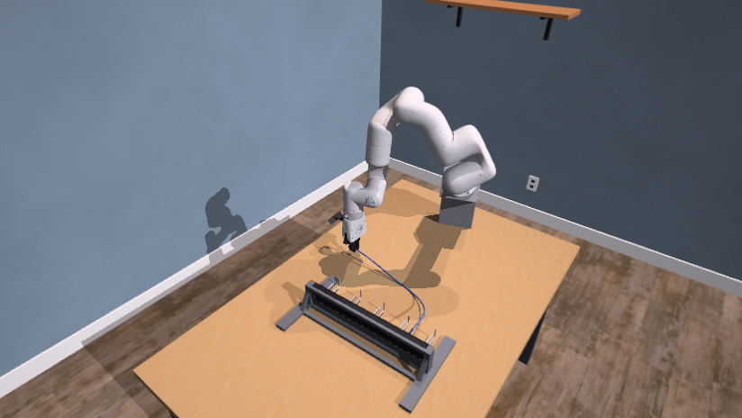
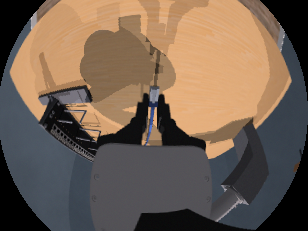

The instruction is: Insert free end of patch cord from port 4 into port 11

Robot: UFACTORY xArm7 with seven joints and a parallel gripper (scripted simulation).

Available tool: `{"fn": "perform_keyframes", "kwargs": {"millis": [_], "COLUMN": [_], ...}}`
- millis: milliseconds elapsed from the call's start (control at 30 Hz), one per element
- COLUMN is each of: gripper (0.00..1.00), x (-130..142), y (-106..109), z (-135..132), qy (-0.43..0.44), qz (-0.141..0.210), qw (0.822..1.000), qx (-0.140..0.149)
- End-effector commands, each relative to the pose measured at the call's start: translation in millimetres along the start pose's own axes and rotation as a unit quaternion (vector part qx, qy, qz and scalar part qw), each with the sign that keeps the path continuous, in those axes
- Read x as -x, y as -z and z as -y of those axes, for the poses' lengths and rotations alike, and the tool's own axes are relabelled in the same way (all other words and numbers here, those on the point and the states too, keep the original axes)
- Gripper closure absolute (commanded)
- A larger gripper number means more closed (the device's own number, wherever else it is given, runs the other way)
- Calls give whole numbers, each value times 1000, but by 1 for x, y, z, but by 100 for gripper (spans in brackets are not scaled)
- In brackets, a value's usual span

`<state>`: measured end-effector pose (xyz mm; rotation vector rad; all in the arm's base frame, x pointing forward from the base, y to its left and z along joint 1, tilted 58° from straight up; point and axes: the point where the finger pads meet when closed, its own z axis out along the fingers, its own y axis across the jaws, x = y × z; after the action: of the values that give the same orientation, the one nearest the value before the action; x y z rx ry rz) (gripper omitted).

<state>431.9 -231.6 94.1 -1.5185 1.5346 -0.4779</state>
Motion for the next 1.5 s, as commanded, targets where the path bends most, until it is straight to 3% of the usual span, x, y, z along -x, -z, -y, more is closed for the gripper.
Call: {"fn": "perform_keyframes", "kwargs": {"millis": [0, 1467], "gripper": [100, 100], "x": [-1, 8], "y": [7, 15], "z": [0, 6], "qy": [0, 26], "qz": [-1, -2], "qw": [1000, 1000], "qx": [-1, 0]}}
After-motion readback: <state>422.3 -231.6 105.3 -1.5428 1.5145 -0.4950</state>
